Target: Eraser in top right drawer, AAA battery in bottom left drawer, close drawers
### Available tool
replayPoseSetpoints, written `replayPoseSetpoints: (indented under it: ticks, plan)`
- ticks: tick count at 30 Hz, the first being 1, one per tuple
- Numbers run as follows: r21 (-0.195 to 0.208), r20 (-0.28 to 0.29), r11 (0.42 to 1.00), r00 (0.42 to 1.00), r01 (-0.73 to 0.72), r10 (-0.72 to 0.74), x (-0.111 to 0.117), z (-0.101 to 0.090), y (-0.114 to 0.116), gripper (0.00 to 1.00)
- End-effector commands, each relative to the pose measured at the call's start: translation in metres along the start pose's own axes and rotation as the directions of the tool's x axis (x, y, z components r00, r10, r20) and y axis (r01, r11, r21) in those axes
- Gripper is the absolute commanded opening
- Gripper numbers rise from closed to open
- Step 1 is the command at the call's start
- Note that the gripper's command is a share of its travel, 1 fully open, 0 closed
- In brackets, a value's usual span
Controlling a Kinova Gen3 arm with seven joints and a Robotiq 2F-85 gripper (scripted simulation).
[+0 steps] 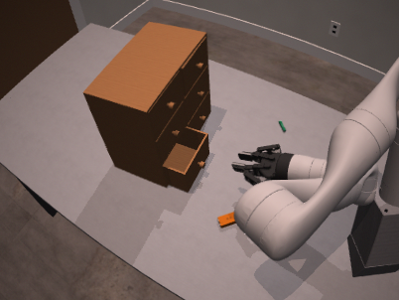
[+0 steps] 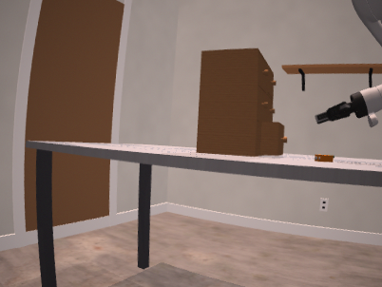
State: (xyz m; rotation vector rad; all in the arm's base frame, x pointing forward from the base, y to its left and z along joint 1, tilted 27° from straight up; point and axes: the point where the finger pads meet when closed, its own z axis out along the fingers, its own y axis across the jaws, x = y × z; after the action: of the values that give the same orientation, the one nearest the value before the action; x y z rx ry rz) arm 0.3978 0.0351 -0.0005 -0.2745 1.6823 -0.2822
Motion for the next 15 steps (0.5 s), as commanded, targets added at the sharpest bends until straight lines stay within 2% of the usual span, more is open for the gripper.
replayPoseSetpoints:
  ticks: [1,7,8,15]
  plan:
    - [0.158,0.029,0.961,0.974,-0.226,0.224,-0.024,-0.028,0.005,0.33]
    - [0.181,0.034,0.943,0.96,-0.278,0.276,-0.031,-0.039,0.005,0.33]
    - [0.202,0.04,0.928,0.949,-0.314,0.313,-0.033,-0.042,0.005,0.33]
    - [0.245,0.056,0.882,0.914,-0.402,0.401,-0.041,-0.063,0.006,0.33]
